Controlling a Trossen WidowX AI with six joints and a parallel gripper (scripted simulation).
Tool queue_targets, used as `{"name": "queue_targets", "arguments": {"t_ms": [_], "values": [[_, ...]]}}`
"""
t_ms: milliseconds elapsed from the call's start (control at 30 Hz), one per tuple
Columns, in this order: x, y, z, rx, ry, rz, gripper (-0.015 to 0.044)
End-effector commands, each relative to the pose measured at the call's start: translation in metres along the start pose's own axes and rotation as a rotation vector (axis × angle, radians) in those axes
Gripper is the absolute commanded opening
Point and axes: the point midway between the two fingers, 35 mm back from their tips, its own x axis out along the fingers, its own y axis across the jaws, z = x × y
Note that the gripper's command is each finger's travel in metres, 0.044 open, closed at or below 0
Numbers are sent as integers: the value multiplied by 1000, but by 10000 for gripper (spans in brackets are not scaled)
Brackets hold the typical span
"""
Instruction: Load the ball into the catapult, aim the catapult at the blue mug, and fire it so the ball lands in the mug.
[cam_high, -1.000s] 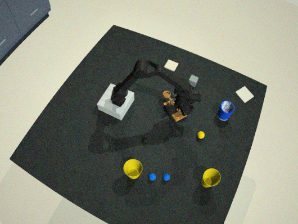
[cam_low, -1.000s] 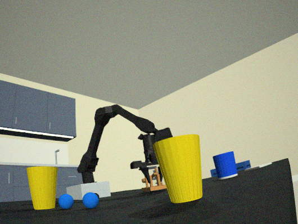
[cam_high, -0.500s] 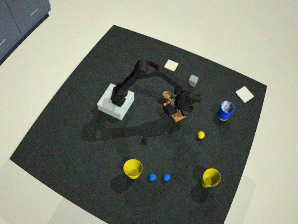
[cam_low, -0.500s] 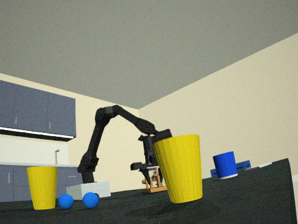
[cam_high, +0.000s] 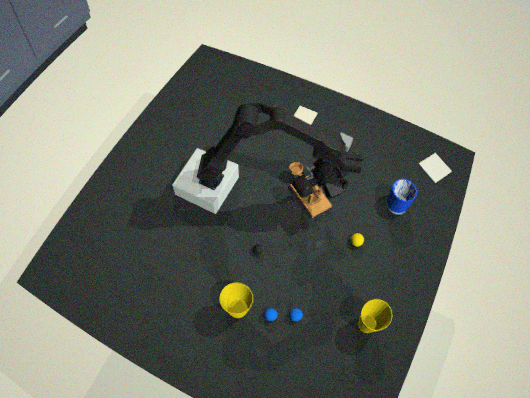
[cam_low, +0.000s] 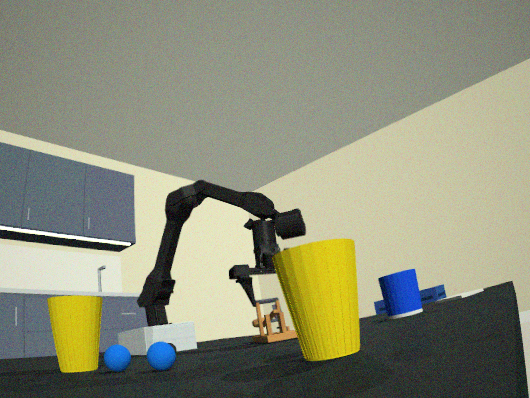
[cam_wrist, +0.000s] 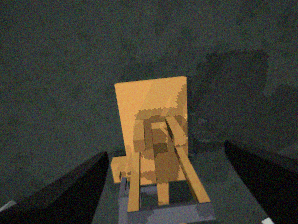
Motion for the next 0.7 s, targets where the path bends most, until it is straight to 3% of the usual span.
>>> {"name": "queue_targets", "arguments": {"t_ms": [0,333,467,667], "values": [[-45,0,0,4,-20,28,440],[-38,-1,1,0,-22,38,440],[4,0,2,0,-22,38,440],[8,0,2,0,-22,38,440]]}}
